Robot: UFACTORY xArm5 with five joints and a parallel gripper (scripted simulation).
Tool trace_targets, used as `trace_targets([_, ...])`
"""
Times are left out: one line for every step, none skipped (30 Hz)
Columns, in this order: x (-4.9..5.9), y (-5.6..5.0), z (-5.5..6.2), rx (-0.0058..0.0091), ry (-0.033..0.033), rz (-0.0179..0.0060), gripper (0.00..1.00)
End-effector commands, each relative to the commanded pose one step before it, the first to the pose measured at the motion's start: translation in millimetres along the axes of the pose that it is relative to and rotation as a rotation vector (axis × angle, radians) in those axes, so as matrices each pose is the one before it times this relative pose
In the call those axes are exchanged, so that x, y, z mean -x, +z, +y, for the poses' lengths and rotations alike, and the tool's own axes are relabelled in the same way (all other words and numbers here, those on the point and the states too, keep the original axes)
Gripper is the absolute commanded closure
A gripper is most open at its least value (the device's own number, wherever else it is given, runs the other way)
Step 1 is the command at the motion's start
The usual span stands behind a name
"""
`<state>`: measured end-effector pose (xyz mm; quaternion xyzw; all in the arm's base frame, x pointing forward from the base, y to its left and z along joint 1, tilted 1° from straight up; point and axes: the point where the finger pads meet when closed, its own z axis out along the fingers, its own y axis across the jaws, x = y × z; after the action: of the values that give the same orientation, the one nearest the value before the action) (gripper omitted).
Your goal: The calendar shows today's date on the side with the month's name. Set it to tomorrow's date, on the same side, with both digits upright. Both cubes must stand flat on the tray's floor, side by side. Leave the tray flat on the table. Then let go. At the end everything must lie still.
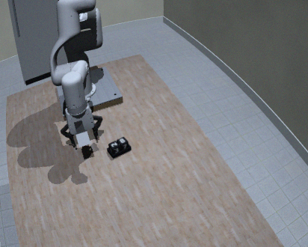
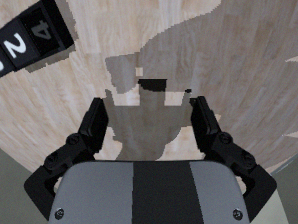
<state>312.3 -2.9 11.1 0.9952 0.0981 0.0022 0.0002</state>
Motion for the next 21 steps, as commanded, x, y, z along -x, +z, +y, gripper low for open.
trace_targets([-1.36,-6.24,0.13,0.0007,-0.00004,0.00346,0.0])
trace_targets([0.0,0.0,0.0,0.0,0.0,0.0,0.0])
trace_targets([0.0,0.0,0.0,0.0,0.0,0.0,0.0])
trace_targets([-0.01,-2.92,-0.07,0.0,0.0,0.0,0.0])
trace_targets([-0.02,-3.45,-0.08,0.0,0.0,0.0,0.0])
trace_targets([-0.02,-3.9,-0.09,0.0,0.0,0.0,0.0])
trace_targets([-0.02,-4.26,-0.1,0.0,0.0,0.0,0.0])
trace_targets([-0.02,-4.51,-0.11,0.0,0.0,0.0,0.0])
trace_targets([-0.02,-4.65,-0.11,0.0,0.0,0.0,0.0])
trace_targets([-0.03,-4.65,-0.11,0.0,0.0,0.0,0.0])
trace_targets([-0.03,-4.53,-0.11,0.0,0.0,0.0,0.0])
trace_targets([-0.02,-4.29,-0.1,0.0,0.0,0.0,0.0])
trace_targets([-0.02,-3.94,-0.09,0.0,0.0,0.0,0.0])
trace_targets([-0.01,-3.48,-0.08,0.0,0.0,0.0,0.0])
trace_targets([-0.02,-2.95,-0.07,0.0,0.0,0.0,0.0])
trace_targets([-0.01,-2.37,-0.06,0.0,0.0,0.0,0.0])
trace_targets([-0.01,-1.77,-0.04,0.0,0.0,0.0,0.0])
trace_targets([0.0,-1.19,-0.03,0.0,0.0,0.0,0.0])
trace_targets([0.0,0.0,0.0,0.0,0.0,0.0,0.0])
trace_targets([0.0,0.0,0.0,0.0,0.0,0.0,0.0])
trace_targets([0.0,-0.67,-0.02,0.0,0.0,0.0,0.0])
